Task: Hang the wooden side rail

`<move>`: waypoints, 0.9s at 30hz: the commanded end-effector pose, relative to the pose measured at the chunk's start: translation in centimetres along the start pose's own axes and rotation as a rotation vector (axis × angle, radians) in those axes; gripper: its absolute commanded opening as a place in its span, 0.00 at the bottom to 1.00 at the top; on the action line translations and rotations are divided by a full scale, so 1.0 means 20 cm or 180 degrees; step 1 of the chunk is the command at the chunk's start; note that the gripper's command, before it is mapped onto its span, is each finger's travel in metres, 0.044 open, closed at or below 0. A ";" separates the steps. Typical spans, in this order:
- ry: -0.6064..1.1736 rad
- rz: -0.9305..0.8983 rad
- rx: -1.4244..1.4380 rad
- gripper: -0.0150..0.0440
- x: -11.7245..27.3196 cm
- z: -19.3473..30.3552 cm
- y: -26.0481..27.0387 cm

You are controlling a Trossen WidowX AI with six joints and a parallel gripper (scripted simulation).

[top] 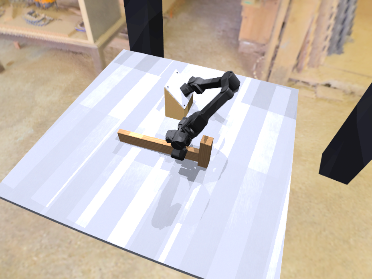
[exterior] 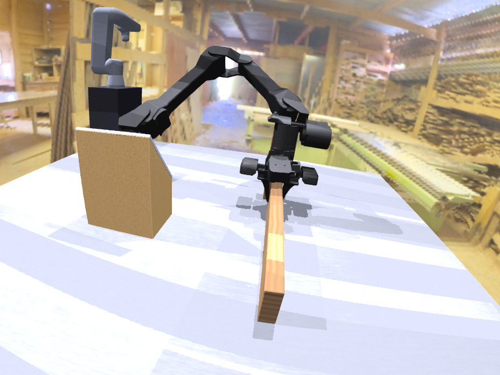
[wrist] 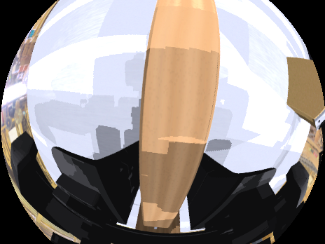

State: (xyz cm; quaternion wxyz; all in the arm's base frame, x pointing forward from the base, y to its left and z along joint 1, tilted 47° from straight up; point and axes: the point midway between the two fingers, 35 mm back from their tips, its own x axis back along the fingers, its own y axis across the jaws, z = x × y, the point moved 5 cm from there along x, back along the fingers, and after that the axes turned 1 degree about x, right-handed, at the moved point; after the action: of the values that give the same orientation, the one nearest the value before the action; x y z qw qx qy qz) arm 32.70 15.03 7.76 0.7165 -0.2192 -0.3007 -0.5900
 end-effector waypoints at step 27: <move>0.0020 -0.0018 0.0012 0.25 -0.02 0.00 0.00</move>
State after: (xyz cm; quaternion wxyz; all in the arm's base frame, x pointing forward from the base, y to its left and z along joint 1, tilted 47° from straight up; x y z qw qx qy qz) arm 32.63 15.39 7.46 0.7168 -0.2193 -0.3007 -0.5896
